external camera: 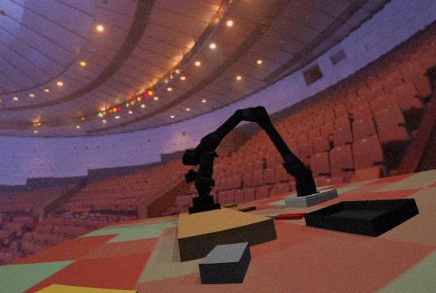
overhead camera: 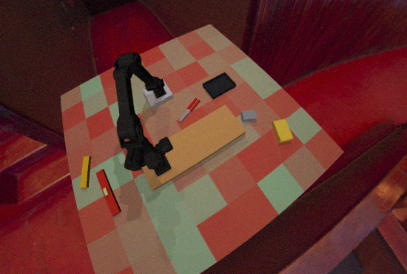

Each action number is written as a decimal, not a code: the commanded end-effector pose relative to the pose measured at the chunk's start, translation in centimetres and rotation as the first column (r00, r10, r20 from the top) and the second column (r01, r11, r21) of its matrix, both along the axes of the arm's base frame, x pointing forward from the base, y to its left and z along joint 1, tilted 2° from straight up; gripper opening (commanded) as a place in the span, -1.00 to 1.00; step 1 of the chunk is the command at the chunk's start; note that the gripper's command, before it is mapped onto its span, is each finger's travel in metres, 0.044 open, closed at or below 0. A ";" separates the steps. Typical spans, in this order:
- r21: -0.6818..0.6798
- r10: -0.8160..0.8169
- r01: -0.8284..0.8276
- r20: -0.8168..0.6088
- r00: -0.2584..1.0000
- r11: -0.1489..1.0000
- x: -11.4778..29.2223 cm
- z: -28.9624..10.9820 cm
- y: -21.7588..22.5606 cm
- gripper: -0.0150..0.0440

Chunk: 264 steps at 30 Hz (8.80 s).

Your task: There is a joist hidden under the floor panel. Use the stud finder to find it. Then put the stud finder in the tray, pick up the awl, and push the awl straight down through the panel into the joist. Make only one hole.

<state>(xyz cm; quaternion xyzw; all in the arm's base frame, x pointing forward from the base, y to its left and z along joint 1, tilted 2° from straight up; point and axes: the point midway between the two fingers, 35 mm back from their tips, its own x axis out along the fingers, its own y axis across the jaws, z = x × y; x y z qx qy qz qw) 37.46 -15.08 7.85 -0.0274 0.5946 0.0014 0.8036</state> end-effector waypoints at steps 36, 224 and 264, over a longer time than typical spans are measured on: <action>0.013 0.004 -0.004 0.000 1.000 1.000 -0.3 -0.4 8.4 -0.49; 0.037 0.005 -0.005 -0.001 1.000 0.999 -1.2 -0.7 30.7 -0.49; 0.028 0.005 -0.004 -0.001 1.000 1.000 -0.8 -0.7 22.5 -0.49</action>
